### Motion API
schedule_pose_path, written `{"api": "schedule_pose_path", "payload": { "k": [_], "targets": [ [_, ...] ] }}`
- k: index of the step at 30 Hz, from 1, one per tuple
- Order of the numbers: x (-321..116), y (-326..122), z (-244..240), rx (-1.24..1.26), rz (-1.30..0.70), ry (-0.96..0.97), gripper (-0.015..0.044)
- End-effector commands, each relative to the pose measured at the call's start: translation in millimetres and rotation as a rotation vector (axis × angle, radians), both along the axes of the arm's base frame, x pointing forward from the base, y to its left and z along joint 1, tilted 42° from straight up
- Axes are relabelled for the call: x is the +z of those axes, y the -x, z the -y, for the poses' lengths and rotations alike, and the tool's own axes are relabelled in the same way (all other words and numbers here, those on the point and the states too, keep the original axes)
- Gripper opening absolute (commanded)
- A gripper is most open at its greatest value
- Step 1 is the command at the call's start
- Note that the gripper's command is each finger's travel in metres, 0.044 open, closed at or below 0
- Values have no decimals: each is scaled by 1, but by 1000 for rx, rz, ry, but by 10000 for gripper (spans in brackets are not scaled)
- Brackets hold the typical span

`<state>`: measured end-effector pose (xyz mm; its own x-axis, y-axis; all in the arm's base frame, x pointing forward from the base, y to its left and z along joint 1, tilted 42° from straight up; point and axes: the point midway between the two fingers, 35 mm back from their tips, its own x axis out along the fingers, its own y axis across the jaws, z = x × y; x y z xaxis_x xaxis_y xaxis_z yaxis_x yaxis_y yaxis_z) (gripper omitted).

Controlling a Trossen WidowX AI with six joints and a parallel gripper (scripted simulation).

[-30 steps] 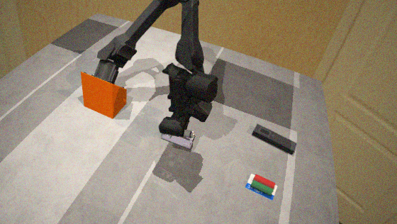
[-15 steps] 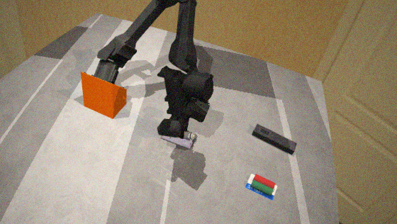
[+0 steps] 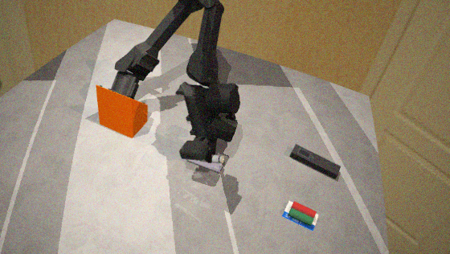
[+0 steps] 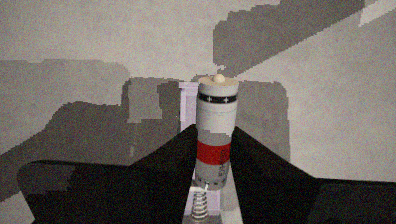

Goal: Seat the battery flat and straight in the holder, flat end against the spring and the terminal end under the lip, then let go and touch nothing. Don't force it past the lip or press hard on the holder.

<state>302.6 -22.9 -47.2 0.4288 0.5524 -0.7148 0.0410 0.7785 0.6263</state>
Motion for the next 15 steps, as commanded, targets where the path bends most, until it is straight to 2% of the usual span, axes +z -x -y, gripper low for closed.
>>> {"api": "schedule_pose_path", "payload": {
  "k": [1, 15],
  "targets": [
    [0, 2, -2, -17, 21, -3, 66],
    [-1, 6, -7, -69, 75, 2, 66]
  ]
}}
